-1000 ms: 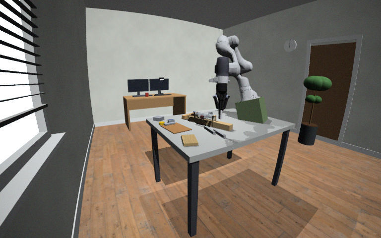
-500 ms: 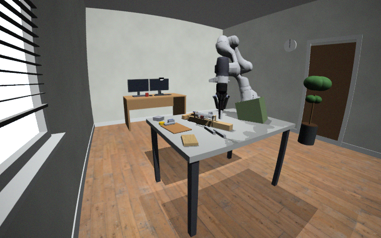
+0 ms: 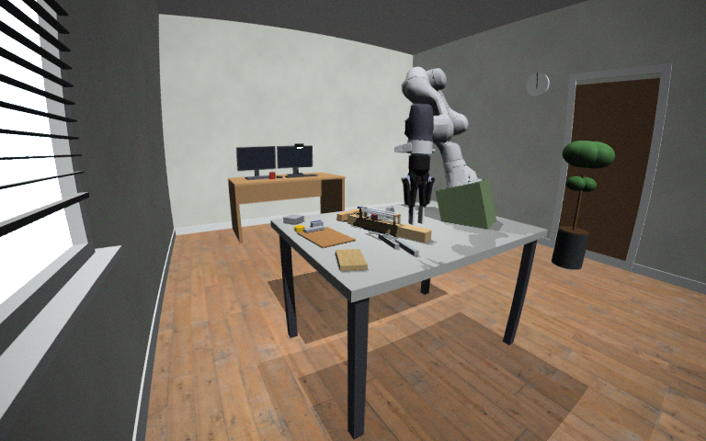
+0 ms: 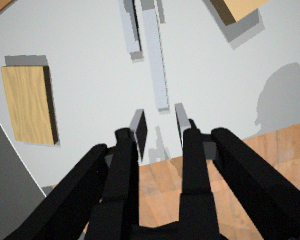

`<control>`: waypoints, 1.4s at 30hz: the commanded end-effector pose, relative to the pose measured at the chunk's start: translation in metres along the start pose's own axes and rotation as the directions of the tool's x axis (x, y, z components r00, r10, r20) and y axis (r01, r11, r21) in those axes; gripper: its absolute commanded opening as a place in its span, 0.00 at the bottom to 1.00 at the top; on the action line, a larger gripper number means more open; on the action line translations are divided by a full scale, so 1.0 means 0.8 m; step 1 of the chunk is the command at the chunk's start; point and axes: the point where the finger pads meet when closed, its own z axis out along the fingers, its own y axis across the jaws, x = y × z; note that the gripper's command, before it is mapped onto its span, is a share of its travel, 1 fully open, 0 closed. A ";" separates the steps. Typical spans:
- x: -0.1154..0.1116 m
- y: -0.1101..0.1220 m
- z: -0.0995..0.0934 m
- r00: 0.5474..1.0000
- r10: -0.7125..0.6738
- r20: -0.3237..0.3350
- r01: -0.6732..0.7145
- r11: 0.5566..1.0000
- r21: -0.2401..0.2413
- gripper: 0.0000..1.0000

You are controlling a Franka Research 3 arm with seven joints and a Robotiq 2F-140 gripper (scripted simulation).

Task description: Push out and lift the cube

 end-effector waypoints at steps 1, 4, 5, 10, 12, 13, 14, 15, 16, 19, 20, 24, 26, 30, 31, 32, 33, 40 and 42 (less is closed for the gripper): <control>0.004 -0.002 0.001 1.000 0.020 -0.010 -0.020 1.000 -0.006 0.23; 0.004 -0.002 0.001 1.000 0.020 -0.010 -0.020 1.000 -0.006 0.23; 0.004 -0.002 0.001 1.000 0.020 -0.010 -0.020 1.000 -0.006 0.23; 0.004 -0.002 0.001 1.000 0.020 -0.010 -0.020 1.000 -0.006 0.23; 0.004 -0.002 0.001 1.000 0.020 -0.010 -0.020 1.000 -0.006 0.23; 0.004 -0.002 0.001 1.000 0.020 -0.010 -0.020 1.000 -0.006 0.23; 0.004 -0.002 0.001 1.000 0.020 -0.010 -0.020 1.000 -0.006 0.23; 0.004 -0.002 0.001 1.000 0.020 -0.010 -0.020 1.000 -0.006 0.23; 0.004 -0.002 0.001 1.000 0.020 -0.010 -0.020 1.000 -0.006 0.23; 0.004 -0.002 0.001 1.000 0.020 -0.010 -0.020 1.000 -0.006 0.23; 0.004 -0.002 0.001 1.000 0.020 -0.010 -0.020 1.000 -0.006 0.23; 0.004 -0.002 0.001 1.000 0.020 -0.010 -0.020 1.000 -0.006 0.23; 0.004 -0.002 0.001 1.000 0.020 -0.010 -0.020 1.000 -0.006 0.23; 0.004 -0.002 0.001 1.000 0.020 -0.010 -0.020 1.000 -0.006 0.23; 0.004 -0.002 0.002 1.000 0.020 -0.010 -0.020 1.000 -0.006 0.23; 0.004 -0.002 0.003 1.000 0.020 -0.010 -0.020 1.000 -0.006 0.23; 0.004 -0.002 0.003 1.000 0.020 -0.010 -0.020 1.000 -0.006 0.23; 0.004 -0.001 0.036 1.000 0.020 -0.010 -0.020 1.000 -0.006 0.23; 0.005 -0.001 0.054 1.000 0.020 -0.010 -0.020 1.000 -0.006 0.23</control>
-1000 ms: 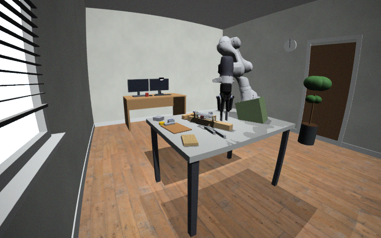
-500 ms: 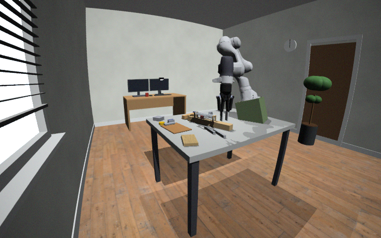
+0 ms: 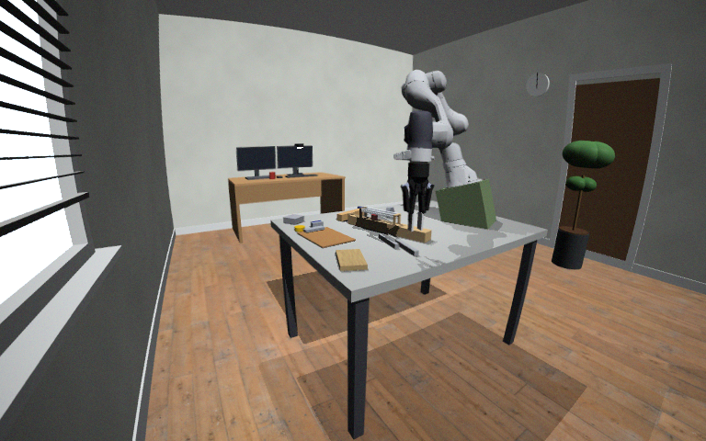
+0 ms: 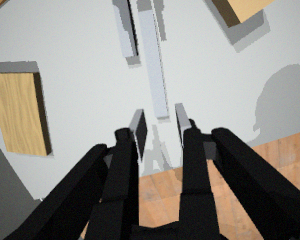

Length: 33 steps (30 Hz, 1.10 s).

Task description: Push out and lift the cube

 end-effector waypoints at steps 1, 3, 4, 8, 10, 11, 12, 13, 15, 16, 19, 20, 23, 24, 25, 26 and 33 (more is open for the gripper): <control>-0.001 -0.003 0.032 1.000 0.010 0.005 -0.010 1.000 0.004 0.23; -0.001 -0.003 0.049 1.000 0.010 0.005 -0.010 1.000 0.004 0.23; -0.001 -0.003 0.056 1.000 0.010 0.005 -0.010 1.000 0.004 0.23; -0.002 -0.003 0.073 1.000 0.010 0.005 -0.010 1.000 0.004 0.23; -0.002 -0.003 0.076 1.000 0.010 0.005 -0.010 1.000 0.004 0.23; -0.002 -0.003 0.079 1.000 0.010 0.005 -0.010 1.000 0.004 0.23; -0.002 -0.004 0.080 1.000 0.010 0.005 -0.010 1.000 0.004 0.23; -0.002 -0.004 0.080 1.000 0.010 0.005 -0.010 1.000 0.004 0.23; -0.002 -0.004 0.080 1.000 0.010 0.005 -0.010 1.000 0.004 0.23; -0.002 -0.004 0.081 1.000 0.010 0.005 -0.010 1.000 0.004 0.23; -0.002 -0.004 0.084 1.000 0.010 0.005 -0.010 1.000 0.004 0.23; -0.002 -0.004 0.086 1.000 0.010 0.005 -0.010 1.000 0.004 0.23; -0.002 -0.004 0.095 1.000 0.010 0.005 -0.010 1.000 0.004 0.23; -0.002 -0.004 0.098 1.000 0.010 0.005 -0.010 1.000 0.004 0.23; -0.002 -0.004 0.098 1.000 0.010 0.005 -0.010 1.000 0.004 0.23; -0.002 -0.004 0.098 1.000 0.010 0.005 -0.010 1.000 0.004 0.23; -0.002 -0.004 0.111 1.000 0.010 0.005 -0.010 1.000 0.004 0.23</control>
